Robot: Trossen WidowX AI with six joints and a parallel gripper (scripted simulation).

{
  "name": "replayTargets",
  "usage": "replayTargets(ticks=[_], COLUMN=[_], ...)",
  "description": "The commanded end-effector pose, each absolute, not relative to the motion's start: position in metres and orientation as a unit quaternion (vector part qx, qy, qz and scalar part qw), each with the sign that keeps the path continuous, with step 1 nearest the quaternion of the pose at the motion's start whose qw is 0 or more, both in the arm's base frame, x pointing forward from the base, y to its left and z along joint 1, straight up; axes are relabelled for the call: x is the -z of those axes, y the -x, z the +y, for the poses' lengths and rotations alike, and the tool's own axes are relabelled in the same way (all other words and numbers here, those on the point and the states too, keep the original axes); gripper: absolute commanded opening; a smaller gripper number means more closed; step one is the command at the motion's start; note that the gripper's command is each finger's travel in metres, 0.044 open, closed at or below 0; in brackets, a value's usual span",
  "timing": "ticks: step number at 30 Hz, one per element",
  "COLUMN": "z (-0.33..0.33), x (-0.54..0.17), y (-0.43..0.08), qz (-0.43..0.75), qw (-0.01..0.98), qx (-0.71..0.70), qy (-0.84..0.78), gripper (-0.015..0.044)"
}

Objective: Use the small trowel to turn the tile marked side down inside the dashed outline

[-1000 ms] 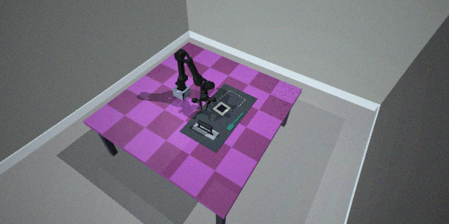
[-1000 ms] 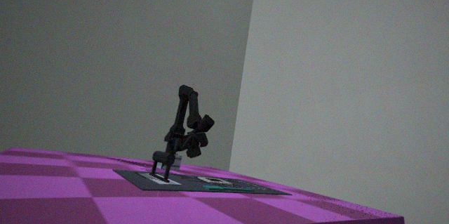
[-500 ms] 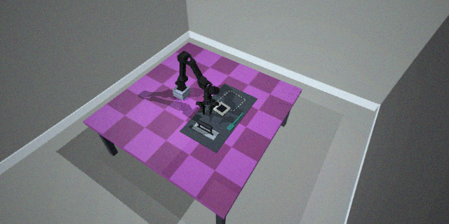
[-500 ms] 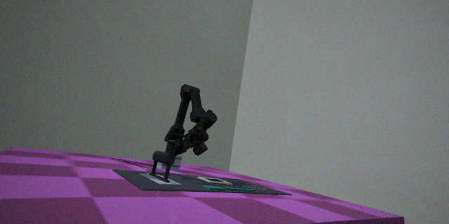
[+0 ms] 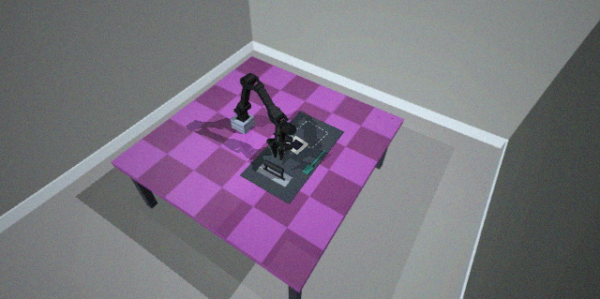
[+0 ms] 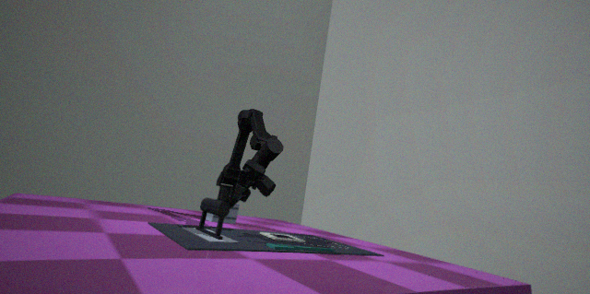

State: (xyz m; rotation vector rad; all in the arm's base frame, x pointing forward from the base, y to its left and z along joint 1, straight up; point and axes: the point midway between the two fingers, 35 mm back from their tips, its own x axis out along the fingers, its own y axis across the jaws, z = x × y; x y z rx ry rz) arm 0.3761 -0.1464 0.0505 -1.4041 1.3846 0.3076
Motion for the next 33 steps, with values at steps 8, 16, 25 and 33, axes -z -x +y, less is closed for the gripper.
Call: replayTargets(ticks=[8,16,25,33], z=[-0.168,-0.183,-0.198,-0.21], x=[-0.057,-0.063,-0.072,-0.082], y=[-0.39,-0.393,-0.392,-0.387], qz=[0.622,0.649,0.675,0.692], qw=[0.631,0.675,0.708,0.718], qx=[-0.104,-0.08,-0.045,-0.007], qy=[0.452,0.34,0.204,0.076], gripper=[0.027,0.027,0.027,0.027])
